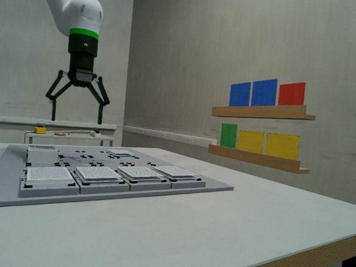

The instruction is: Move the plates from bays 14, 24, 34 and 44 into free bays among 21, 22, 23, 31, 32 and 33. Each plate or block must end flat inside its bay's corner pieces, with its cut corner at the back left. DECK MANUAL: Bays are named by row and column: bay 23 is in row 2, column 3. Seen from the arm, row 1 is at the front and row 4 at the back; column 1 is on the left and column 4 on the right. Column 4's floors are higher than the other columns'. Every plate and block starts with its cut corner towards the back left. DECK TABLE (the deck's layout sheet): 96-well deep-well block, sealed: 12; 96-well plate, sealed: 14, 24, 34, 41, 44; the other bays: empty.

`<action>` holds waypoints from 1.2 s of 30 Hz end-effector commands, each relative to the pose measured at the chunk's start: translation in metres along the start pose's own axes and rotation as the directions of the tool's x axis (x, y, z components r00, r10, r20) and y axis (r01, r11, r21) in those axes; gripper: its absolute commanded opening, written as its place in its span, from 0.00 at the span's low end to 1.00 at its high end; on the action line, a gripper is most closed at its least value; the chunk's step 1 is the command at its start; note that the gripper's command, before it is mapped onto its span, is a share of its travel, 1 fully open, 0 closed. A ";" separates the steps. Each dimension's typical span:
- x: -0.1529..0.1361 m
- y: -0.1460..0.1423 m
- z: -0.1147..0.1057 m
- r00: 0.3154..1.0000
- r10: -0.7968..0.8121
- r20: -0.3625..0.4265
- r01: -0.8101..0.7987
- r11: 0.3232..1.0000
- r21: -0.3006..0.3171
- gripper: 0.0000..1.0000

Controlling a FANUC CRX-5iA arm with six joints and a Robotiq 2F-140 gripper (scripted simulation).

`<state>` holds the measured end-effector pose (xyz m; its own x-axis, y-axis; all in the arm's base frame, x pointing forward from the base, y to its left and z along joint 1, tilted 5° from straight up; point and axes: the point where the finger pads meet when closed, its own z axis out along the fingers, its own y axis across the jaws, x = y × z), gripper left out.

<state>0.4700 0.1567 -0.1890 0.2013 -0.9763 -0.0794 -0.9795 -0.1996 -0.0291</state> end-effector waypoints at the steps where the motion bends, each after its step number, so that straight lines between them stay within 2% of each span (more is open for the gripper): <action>1: 0.000 -0.001 -0.001 1.000 0.000 0.000 0.000 1.000 0.002 1.00; 6: 0.000 -0.001 -0.001 1.000 0.000 0.000 0.000 1.000 0.002 1.00; 34: -0.104 -0.001 -0.001 1.000 0.000 0.000 0.000 1.000 0.002 1.00; 36: -0.104 -0.001 -0.001 1.000 0.000 0.000 0.000 1.000 0.002 1.00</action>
<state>0.4505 0.2501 -0.1813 0.2019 -0.9761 -0.0807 -0.9793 -0.2002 -0.0289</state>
